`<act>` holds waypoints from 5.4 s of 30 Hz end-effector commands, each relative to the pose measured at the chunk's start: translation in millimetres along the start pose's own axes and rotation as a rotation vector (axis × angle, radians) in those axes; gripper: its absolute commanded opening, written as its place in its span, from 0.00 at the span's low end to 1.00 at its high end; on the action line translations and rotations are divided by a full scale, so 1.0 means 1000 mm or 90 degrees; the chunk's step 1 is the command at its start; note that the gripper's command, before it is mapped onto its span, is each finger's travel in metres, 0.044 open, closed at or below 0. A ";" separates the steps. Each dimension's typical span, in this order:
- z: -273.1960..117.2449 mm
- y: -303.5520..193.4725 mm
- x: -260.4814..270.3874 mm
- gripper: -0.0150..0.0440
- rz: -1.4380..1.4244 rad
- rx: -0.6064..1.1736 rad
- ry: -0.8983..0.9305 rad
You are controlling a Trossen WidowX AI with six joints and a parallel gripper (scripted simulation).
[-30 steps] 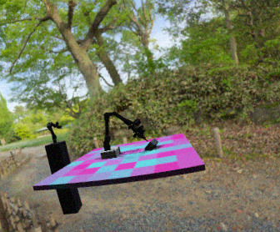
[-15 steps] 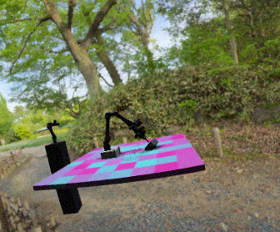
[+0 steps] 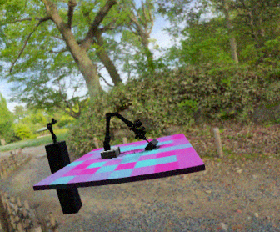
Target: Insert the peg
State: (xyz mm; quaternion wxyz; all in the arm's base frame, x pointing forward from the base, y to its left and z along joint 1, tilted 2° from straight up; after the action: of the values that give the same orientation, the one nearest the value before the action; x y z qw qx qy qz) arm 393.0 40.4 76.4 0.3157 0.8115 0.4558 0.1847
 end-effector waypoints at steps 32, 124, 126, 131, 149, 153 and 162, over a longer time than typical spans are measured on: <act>0.005 -0.003 0.000 0.25 0.001 -0.001 0.001; 0.033 0.000 0.000 0.25 0.001 -0.002 0.000; 0.034 0.000 0.000 0.25 0.001 -0.002 0.000; 0.035 -0.001 0.000 0.25 0.001 -0.002 0.000; 0.033 0.000 0.000 0.61 0.004 -0.003 0.001; 0.033 0.000 0.000 0.79 0.004 -0.003 0.001; 0.023 0.001 0.001 1.00 0.003 -0.001 0.001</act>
State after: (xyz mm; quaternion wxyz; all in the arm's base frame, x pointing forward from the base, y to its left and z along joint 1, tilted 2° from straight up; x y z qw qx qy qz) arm 410.1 31.3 54.1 0.3145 0.8114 0.4566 0.1850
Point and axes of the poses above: the point midway between the two fingers, 35 mm back from their tips, its own z axis out along the fingers, its own x axis across the jaws, y = z × x, the point moved 3 cm from there along -z, back along the fingers, and after that the axes turned 2 degrees about z, right-handed, at the moved point
